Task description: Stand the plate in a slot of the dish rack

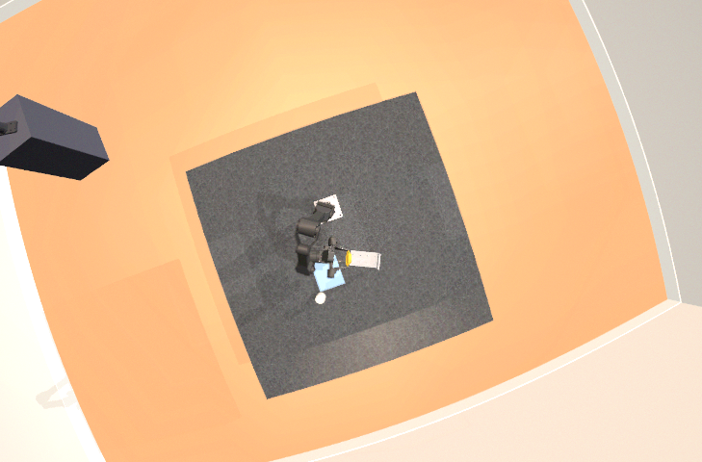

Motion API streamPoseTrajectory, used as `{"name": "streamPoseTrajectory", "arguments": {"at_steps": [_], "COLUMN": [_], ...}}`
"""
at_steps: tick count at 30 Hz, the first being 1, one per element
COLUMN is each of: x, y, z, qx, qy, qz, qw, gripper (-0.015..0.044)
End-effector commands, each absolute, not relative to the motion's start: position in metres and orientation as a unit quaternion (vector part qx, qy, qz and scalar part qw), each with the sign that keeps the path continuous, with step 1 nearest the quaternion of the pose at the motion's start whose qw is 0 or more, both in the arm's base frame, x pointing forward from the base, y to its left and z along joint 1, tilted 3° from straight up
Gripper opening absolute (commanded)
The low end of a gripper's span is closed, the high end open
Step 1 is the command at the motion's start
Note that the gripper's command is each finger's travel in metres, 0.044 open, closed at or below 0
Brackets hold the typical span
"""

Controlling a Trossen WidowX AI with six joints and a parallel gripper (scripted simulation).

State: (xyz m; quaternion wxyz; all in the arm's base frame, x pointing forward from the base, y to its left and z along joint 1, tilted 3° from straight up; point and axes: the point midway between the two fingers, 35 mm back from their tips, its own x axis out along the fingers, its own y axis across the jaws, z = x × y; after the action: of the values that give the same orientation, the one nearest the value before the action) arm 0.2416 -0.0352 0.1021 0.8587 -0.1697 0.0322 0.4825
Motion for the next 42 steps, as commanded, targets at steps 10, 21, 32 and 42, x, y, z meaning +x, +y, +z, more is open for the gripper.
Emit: {"name": "streamPoseTrajectory", "arguments": {"at_steps": [10, 21, 32, 42], "x": [0.242, 0.253, 0.260, 0.267], "y": [-0.034, -0.024, -0.017, -0.007], "z": [0.097, 0.073, 0.070, 0.070], "qx": [-0.179, -0.183, -0.187, -0.191], "qy": [0.018, 0.021, 0.021, 0.021], "qz": [0.473, 0.475, 0.476, 0.477], "qw": [0.862, 0.861, 0.859, 0.858], "gripper": [0.0000, 0.0000, 0.0000, 0.0000]}}
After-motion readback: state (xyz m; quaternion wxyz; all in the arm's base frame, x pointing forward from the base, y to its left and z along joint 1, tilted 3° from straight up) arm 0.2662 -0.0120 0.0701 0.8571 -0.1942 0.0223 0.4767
